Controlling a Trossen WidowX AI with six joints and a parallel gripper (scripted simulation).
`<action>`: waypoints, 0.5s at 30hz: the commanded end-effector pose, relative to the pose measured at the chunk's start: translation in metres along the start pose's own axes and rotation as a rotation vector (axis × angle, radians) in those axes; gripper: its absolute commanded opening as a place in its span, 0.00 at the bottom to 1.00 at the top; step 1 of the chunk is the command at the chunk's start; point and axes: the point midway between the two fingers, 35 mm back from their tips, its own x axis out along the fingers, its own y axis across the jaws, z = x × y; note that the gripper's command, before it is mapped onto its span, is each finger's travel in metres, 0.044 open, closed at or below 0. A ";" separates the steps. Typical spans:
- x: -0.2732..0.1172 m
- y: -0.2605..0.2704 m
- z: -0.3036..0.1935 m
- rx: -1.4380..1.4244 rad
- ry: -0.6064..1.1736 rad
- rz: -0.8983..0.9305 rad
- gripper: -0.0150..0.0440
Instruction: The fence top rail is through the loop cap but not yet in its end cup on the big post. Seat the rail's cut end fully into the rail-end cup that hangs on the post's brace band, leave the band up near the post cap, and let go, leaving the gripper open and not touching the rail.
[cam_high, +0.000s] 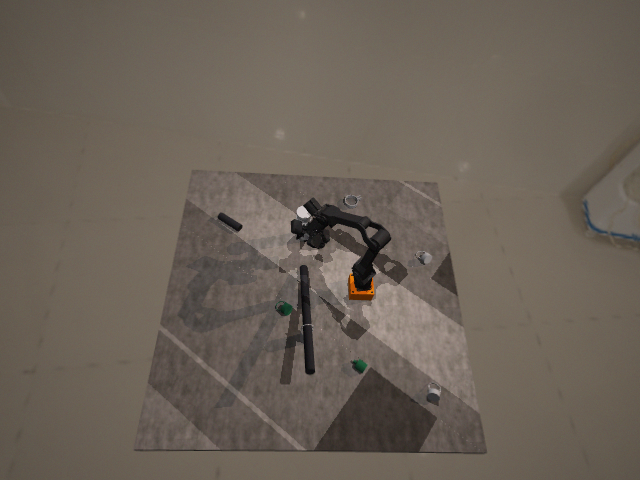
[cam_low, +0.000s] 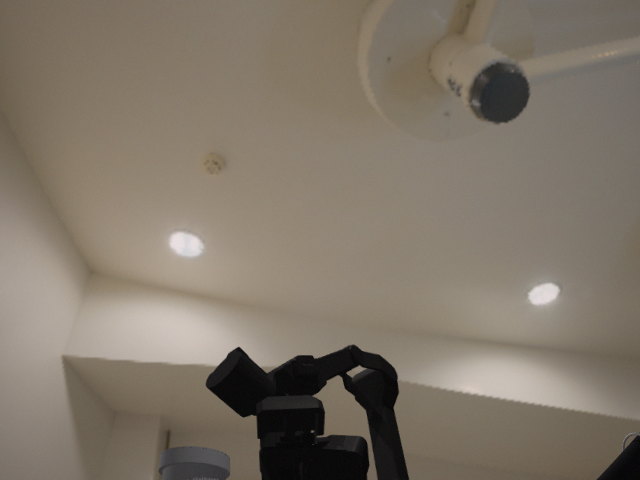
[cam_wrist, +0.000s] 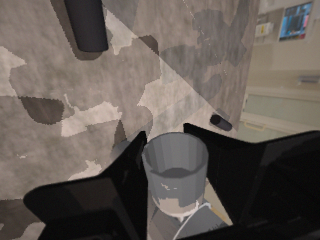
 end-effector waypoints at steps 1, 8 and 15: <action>0.000 0.000 0.000 0.001 0.000 0.000 0.25; 0.000 0.000 0.000 0.001 0.000 0.000 0.43; -0.001 -0.001 0.002 0.001 0.000 0.000 0.74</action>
